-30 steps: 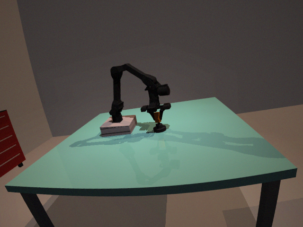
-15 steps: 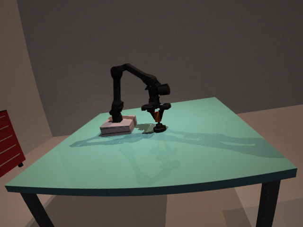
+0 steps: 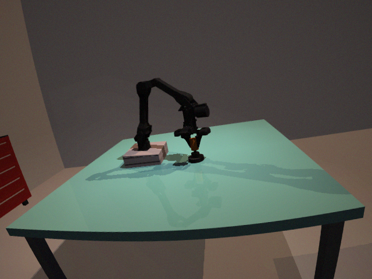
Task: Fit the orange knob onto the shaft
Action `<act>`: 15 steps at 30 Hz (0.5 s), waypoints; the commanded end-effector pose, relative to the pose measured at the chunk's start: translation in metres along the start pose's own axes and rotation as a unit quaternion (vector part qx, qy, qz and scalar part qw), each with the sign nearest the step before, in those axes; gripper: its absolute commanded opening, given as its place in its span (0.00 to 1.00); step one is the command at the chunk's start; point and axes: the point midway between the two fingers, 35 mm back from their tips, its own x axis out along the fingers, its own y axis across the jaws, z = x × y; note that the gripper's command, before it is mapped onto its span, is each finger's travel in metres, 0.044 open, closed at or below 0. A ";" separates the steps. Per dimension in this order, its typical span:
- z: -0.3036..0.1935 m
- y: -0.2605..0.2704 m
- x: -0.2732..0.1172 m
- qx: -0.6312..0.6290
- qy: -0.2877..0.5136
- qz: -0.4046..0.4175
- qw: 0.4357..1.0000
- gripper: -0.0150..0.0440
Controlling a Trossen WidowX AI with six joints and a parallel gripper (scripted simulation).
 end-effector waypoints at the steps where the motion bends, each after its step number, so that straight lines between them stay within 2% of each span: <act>1: 0.000 -0.001 0.001 0.002 -0.001 0.000 1.000 0.25; 9: 0.000 -0.005 -0.004 0.007 -0.001 -0.001 1.000 0.25; 15: 0.000 -0.004 -0.004 0.102 -0.001 -0.001 0.995 0.25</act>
